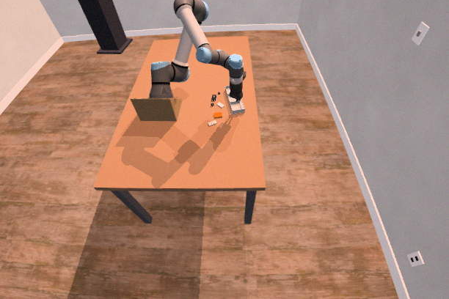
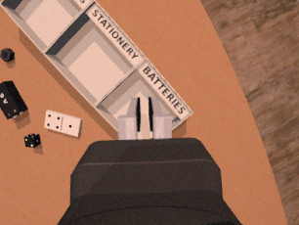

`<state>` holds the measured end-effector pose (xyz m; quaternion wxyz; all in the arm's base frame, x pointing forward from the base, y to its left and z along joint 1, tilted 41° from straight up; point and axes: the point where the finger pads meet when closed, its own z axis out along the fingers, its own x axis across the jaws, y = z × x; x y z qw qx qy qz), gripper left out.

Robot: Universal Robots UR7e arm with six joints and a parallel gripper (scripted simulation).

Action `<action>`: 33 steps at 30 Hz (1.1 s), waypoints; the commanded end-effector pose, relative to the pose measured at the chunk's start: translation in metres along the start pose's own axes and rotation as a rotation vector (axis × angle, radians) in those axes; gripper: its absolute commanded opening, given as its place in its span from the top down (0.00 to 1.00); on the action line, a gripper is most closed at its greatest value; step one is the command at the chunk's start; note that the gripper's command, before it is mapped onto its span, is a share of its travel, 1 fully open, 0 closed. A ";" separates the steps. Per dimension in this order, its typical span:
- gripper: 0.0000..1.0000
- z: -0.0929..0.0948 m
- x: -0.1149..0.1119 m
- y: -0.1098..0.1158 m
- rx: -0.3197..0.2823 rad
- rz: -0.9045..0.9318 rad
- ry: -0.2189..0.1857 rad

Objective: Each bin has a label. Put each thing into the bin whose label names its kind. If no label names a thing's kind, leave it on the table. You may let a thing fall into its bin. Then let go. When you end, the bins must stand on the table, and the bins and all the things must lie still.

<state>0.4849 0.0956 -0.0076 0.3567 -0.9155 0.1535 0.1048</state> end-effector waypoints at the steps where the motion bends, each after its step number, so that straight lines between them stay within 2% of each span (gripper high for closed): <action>1: 0.69 -0.001 0.000 0.000 -0.007 0.156 0.008; 3: 0.69 -0.001 0.000 0.000 -0.007 0.156 0.008; 4: 0.69 -0.001 0.000 0.000 -0.008 0.233 0.009; 17: 0.69 -0.001 0.000 0.000 -0.018 0.574 0.017; 18: 0.69 -0.001 0.000 0.000 -0.012 0.494 0.011; 20: 0.69 -0.001 0.000 0.000 -0.012 0.494 0.011; 23: 0.69 -0.001 0.001 -0.001 -0.023 0.643 0.020; 30: 0.69 -0.001 0.000 0.000 -0.035 0.829 0.034; 33: 0.69 -0.001 0.000 0.000 -0.035 0.836 0.035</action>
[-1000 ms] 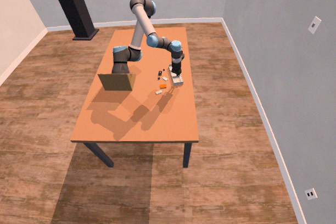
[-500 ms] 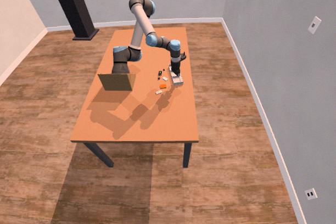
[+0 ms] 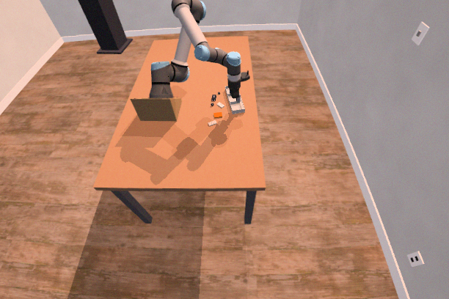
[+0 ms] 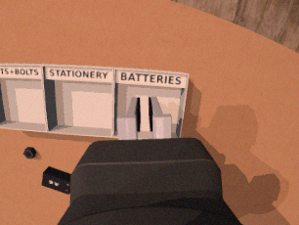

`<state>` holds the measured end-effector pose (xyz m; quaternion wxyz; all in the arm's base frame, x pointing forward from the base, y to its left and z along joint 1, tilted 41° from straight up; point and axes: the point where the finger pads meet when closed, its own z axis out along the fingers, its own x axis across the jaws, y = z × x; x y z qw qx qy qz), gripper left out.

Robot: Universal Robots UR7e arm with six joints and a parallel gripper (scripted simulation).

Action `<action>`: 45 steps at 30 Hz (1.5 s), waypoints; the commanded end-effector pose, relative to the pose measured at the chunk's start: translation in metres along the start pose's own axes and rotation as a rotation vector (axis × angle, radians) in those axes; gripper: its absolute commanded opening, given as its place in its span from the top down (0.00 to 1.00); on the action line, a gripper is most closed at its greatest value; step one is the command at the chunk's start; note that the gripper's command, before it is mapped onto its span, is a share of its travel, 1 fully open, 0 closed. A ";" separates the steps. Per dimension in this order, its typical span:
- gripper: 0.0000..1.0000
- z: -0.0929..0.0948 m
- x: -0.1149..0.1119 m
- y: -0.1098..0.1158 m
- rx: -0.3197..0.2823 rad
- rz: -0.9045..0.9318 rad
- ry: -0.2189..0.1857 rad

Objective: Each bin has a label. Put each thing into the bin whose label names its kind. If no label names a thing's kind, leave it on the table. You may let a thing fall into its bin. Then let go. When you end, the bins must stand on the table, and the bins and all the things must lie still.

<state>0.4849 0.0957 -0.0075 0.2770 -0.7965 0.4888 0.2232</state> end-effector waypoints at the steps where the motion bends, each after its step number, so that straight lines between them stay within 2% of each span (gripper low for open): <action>1: 0.69 0.000 0.000 0.000 -0.003 0.066 0.013; 4: 0.69 0.000 0.000 0.000 -0.003 0.066 0.013; 19: 0.69 0.040 0.001 0.000 -0.003 0.066 0.013; 23: 0.69 0.045 0.001 0.000 -0.003 0.066 0.013; 45: 0.69 0.045 0.001 0.000 -0.003 0.066 0.013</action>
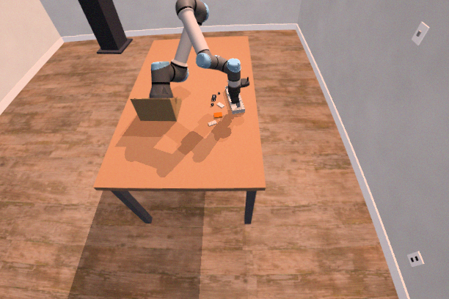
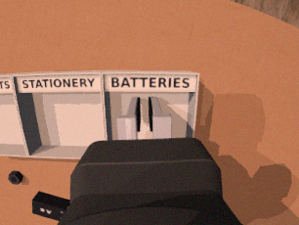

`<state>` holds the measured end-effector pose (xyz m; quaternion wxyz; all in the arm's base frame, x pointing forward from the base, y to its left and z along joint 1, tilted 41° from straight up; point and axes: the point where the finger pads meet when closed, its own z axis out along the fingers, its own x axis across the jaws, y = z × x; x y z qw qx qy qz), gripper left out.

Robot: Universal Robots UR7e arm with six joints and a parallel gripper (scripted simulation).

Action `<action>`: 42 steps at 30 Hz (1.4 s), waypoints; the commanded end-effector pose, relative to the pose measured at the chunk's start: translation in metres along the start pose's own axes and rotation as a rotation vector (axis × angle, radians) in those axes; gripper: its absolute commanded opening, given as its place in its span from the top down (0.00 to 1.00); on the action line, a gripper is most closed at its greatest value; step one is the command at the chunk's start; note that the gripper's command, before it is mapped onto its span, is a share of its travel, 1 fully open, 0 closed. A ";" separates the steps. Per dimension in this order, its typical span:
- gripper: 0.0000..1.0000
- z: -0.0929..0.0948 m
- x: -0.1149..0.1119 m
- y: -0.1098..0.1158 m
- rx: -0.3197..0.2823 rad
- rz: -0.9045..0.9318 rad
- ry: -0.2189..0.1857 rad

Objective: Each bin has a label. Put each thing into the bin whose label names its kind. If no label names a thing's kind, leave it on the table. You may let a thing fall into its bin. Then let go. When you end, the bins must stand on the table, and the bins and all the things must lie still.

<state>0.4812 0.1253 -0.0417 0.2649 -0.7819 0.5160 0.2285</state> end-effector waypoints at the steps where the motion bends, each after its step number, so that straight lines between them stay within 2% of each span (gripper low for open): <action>1: 0.69 -0.001 0.000 0.000 0.001 0.000 0.001; 29: 0.69 -0.001 0.000 0.000 0.001 0.000 0.001; 42: 0.69 -0.018 0.000 0.000 0.001 0.000 0.001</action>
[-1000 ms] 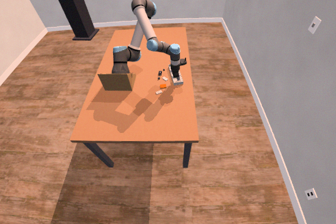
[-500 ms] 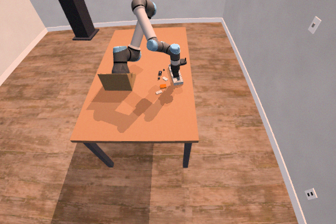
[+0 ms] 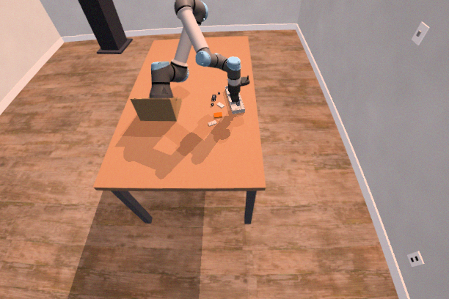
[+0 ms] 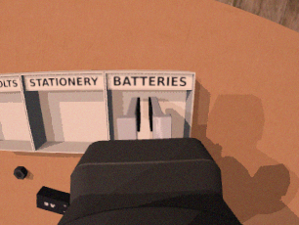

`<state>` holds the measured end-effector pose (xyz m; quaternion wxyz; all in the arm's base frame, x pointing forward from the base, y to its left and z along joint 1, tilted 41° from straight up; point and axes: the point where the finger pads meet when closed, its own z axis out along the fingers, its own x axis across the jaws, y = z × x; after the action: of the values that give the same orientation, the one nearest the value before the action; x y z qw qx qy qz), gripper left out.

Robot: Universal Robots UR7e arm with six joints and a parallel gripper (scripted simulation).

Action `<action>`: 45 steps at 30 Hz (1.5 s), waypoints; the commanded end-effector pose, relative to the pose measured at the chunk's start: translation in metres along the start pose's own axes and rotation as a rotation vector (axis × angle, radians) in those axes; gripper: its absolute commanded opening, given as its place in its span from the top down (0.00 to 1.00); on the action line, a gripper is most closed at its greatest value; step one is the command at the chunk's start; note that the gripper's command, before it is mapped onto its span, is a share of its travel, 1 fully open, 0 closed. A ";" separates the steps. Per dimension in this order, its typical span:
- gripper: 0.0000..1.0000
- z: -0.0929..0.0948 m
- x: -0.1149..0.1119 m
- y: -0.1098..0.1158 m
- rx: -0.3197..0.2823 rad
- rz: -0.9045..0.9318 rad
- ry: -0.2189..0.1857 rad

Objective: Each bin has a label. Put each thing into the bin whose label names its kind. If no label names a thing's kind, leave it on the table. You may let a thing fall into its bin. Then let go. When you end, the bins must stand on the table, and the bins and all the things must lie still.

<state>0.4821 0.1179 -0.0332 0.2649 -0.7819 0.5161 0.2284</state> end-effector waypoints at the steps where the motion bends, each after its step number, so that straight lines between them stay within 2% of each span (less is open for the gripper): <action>1: 0.69 -0.007 0.000 0.000 0.001 0.000 0.001; 12: 0.69 -0.019 0.000 0.000 0.001 0.000 0.001; 16: 0.69 -0.035 0.000 0.000 0.001 0.000 0.001; 23: 0.69 -0.035 0.000 0.000 0.001 0.000 0.001; 34: 0.69 -0.035 -0.055 -0.002 0.001 0.000 0.001; 36: 0.69 -0.035 -0.055 -0.002 0.001 0.000 0.001; 42: 0.69 -0.035 -0.084 -0.003 0.001 0.000 0.001; 45: 0.69 -0.035 -0.084 -0.003 0.001 0.000 0.001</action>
<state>0.4602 0.1483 0.0395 0.2651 -0.7820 0.5157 0.2286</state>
